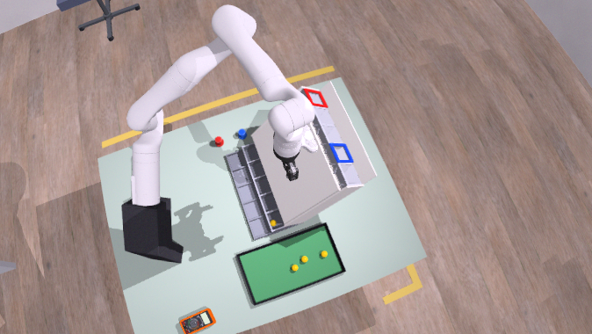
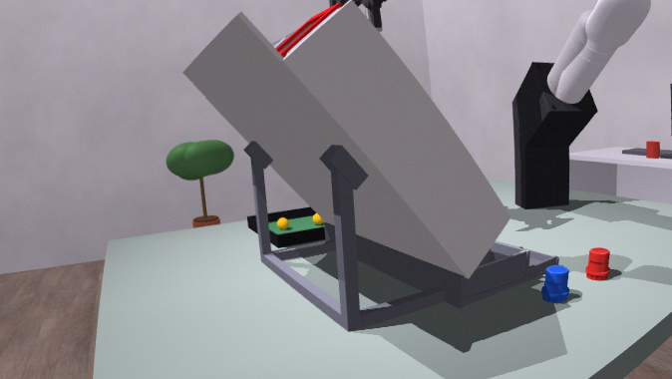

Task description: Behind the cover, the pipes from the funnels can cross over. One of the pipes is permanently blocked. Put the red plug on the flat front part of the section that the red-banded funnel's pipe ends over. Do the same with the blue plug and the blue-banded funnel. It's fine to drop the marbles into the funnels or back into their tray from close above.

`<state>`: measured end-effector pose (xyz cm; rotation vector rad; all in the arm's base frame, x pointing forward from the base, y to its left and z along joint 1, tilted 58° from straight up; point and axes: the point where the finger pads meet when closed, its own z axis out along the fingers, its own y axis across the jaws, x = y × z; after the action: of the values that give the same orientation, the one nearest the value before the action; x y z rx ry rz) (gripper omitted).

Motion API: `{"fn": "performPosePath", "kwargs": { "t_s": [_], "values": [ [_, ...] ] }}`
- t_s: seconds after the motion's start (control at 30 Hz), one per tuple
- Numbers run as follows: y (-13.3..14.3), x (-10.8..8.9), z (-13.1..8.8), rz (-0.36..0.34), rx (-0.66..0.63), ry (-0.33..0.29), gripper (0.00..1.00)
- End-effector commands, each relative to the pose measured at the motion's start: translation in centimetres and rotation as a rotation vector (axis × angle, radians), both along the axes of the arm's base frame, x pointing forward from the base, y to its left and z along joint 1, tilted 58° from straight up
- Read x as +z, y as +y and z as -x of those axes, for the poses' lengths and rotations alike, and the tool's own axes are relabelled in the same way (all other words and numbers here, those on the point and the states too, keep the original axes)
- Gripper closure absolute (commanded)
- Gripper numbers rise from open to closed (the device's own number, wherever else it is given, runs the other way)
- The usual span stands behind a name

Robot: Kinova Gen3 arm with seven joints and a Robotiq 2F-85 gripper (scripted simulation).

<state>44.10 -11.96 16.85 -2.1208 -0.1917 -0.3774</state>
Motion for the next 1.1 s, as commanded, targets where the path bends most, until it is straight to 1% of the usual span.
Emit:
{"fn": "performPosePath", "kwargs": {
  "t_s": [0.0,0.13,0.17,0.3,0.33,1.07],
  "values": [
    [4.6,-1.4,4.9,0.005,-0.015,-0.007,0.00],
    [7.4,-2.3,7.9,0.005,-0.015,-0.007,0.00],
    [7.9,-2.5,8.4,0.005,-0.015,-0.007,0.00],
    [7.9,-2.5,8.4,0.005,-0.015,-0.007,0.00],
    [9.3,-2.9,9.9,0.029,-0.044,-0.020,0.00],
    [9.3,-2.9,9.9,0.029,-0.043,-0.019,0.00]
  ]
}}
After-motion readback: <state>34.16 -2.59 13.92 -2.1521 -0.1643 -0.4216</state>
